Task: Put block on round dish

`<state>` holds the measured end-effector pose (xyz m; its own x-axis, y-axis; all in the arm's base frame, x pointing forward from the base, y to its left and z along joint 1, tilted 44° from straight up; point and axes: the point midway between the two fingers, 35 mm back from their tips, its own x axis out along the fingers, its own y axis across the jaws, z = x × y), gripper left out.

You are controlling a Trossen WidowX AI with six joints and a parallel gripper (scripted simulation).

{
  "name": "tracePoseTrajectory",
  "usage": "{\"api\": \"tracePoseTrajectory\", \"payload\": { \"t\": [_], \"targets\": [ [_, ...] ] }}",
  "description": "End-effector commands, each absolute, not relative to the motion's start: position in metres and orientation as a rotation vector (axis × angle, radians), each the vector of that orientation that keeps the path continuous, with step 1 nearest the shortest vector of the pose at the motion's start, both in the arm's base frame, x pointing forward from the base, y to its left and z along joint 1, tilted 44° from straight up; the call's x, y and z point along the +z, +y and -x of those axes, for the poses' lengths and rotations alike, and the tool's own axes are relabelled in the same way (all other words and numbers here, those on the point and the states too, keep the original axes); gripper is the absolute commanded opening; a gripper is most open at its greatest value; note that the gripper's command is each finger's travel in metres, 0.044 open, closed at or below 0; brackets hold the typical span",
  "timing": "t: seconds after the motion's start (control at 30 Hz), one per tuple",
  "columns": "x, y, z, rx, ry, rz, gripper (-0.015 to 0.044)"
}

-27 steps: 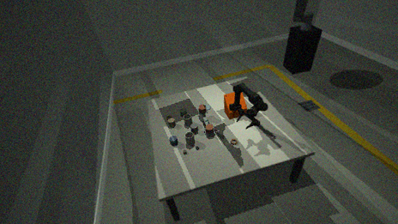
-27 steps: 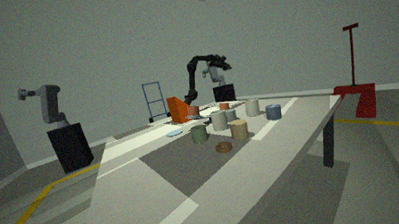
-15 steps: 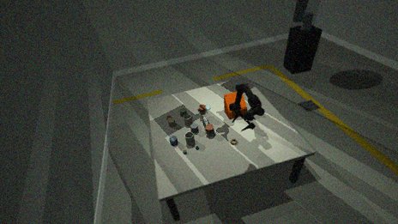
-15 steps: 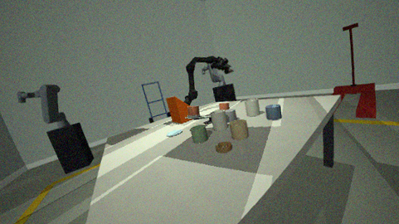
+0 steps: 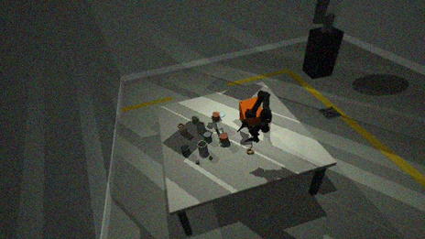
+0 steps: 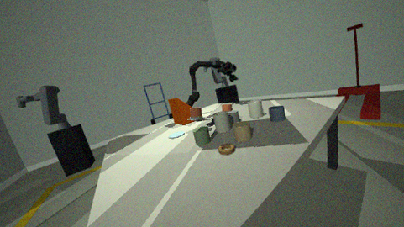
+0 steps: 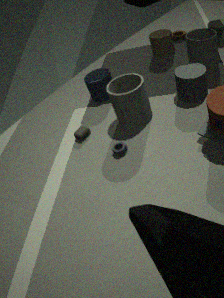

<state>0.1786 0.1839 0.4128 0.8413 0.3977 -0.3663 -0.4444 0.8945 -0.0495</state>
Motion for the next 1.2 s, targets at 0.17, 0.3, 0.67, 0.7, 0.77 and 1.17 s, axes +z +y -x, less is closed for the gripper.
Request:
{"api": "tracePoseTrajectory", "payload": {
  "t": [0.17,0.3,0.67,0.7,0.77,1.17],
  "targets": [
    [0.35,0.169,-0.218,0.387,0.539,0.313,0.044],
    [0.324,0.155,-0.233,0.368,0.626,0.355,0.044],
    [0.256,0.107,-0.257,0.351,0.872,0.392,0.044],
    [0.25,0.102,-0.258,0.352,0.893,0.389,0.044],
    [0.239,0.093,-0.26,0.355,0.936,0.379,0.044],
    [0.181,0.037,-0.254,0.393,1.143,0.236,0.044]
  ]
}}
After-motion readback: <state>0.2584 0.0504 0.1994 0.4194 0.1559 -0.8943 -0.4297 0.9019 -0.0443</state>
